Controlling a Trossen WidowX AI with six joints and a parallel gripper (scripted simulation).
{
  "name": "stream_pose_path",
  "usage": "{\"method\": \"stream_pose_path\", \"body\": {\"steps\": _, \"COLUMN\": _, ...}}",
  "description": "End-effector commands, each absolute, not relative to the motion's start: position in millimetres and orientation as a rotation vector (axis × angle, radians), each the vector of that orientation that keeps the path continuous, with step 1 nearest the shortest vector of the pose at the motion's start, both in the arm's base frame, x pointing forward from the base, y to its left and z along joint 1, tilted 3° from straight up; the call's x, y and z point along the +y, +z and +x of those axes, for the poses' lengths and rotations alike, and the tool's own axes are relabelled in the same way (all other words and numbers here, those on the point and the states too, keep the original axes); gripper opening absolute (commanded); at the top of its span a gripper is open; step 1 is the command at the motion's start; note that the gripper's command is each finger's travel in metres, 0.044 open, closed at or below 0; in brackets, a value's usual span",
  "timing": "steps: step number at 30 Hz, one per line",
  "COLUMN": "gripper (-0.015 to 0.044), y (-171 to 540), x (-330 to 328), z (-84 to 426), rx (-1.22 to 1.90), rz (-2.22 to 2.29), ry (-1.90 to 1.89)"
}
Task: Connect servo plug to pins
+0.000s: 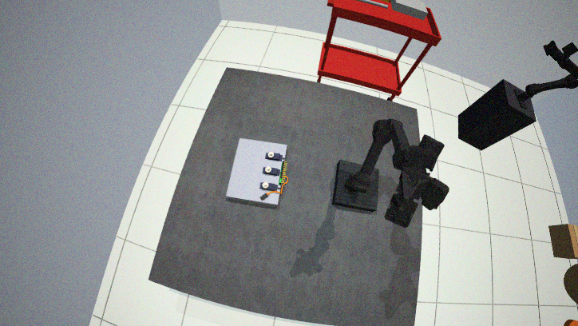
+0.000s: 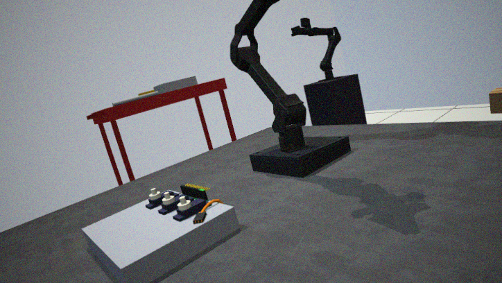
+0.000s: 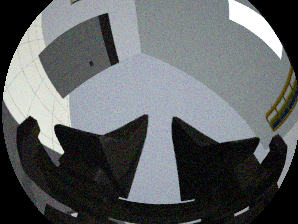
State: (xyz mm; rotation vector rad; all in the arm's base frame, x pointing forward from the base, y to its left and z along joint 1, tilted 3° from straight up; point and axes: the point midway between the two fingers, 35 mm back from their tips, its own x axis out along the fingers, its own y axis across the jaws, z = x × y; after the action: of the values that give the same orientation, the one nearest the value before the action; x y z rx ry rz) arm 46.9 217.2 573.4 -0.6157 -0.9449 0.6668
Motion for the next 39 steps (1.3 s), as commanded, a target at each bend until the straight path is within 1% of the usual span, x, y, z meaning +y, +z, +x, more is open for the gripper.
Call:
{"method": "stream_pose_path", "body": {"steps": 1, "gripper": 0.0115, "y": 566.3, "x": 219.2, "z": 58.7, "rx": -0.917, "rz": -0.609, "ry": 0.650}}
{"method": "stream_pose_path", "body": {"steps": 21, "gripper": 0.0115, "y": 511.7, "x": 216.2, "z": 148.3, "rx": -0.686, "rz": -0.580, "ry": 0.527}}
{"method": "stream_pose_path", "body": {"steps": 39, "gripper": 0.0115, "y": 451.6, "x": 172.8, "z": 232.5, "rx": -0.446, "rz": -0.457, "ry": 0.395}}
